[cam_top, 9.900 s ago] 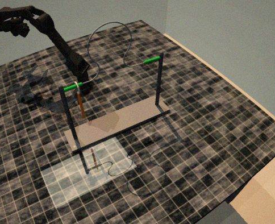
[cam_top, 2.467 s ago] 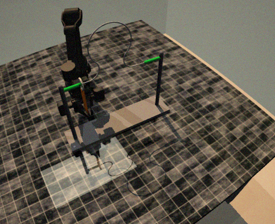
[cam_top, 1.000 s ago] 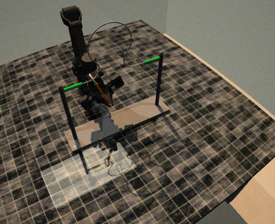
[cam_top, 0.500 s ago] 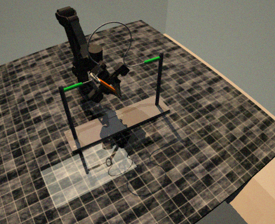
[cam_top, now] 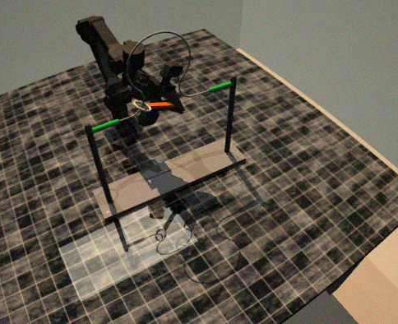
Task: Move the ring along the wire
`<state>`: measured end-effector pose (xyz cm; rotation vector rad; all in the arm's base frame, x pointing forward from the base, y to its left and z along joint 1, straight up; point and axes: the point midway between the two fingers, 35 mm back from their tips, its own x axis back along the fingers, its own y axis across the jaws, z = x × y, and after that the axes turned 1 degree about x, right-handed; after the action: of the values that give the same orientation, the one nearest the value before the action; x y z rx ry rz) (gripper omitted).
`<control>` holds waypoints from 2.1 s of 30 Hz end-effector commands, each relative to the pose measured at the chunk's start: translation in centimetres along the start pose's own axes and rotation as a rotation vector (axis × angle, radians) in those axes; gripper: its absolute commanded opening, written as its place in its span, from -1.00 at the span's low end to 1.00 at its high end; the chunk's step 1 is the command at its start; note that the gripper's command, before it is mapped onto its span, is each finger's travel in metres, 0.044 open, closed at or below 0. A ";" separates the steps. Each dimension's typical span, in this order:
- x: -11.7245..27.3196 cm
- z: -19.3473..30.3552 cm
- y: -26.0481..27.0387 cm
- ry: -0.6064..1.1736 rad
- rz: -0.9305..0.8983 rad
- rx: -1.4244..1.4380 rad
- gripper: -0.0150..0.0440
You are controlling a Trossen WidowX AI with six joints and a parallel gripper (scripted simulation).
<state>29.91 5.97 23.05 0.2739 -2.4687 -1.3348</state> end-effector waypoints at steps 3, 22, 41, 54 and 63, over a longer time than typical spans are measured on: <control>1.3 -0.1 2.0 0.095 -0.056 -0.131 -1.00; 3.3 -2.7 8.6 0.157 -0.284 -0.557 -1.00; 5.1 -6.9 12.6 0.146 -0.458 -0.899 -1.00; 5.0 -9.1 14.0 0.077 -0.449 -0.997 -1.00; 5.1 -9.4 14.1 0.083 -0.420 -0.953 -1.00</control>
<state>28.37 4.77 40.59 0.5948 -1.4627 -2.4357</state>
